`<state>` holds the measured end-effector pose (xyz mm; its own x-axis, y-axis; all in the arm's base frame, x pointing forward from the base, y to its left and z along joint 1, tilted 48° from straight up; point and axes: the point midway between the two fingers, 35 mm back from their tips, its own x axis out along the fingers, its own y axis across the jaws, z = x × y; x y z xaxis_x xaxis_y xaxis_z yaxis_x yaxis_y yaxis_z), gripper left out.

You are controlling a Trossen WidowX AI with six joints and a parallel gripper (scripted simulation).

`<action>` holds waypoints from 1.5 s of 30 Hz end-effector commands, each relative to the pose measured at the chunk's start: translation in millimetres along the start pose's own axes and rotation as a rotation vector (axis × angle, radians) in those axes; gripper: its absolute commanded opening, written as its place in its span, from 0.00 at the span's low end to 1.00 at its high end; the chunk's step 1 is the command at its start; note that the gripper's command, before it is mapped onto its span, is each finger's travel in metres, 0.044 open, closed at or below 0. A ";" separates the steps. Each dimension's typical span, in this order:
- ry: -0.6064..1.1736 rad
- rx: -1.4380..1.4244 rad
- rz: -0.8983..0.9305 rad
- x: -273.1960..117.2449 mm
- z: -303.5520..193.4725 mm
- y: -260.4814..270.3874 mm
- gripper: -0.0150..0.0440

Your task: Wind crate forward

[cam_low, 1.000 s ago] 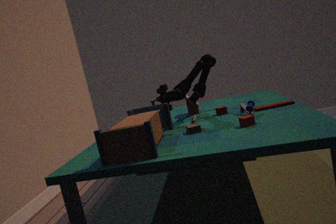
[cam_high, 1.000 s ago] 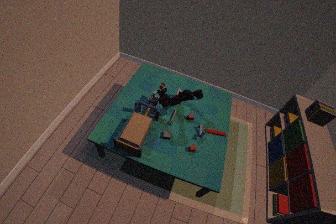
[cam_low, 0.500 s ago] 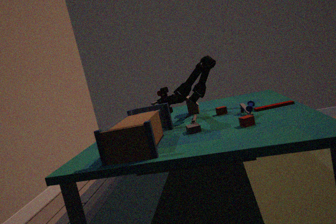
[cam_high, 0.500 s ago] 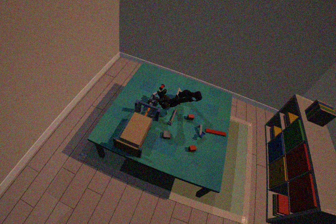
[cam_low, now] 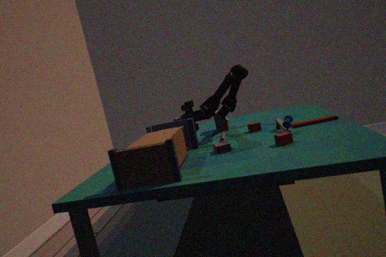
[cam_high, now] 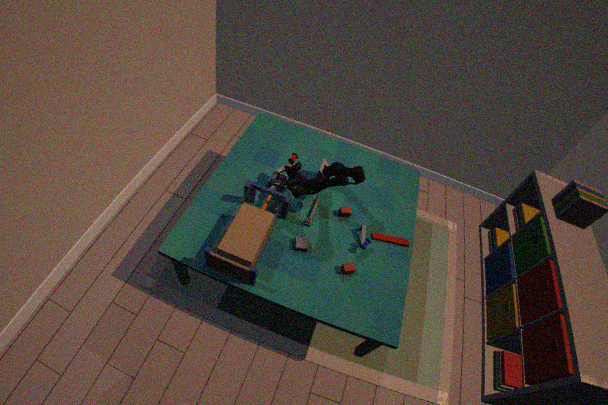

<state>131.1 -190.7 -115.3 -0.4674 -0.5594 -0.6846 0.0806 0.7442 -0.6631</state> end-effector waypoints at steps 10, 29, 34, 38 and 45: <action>0.000 0.009 -0.005 -6.6 1.1 3.2 0.25; 0.002 0.008 -0.004 -6.0 1.1 11.4 0.25; 0.003 0.001 0.000 -5.7 1.2 12.6 0.25; 0.003 0.000 0.001 -5.4 1.2 13.8 0.25; 0.004 0.000 0.001 -4.9 0.8 14.6 0.25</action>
<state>135.5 -177.3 -121.8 -0.4699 -0.5544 -0.6869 0.0806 0.7479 -0.6589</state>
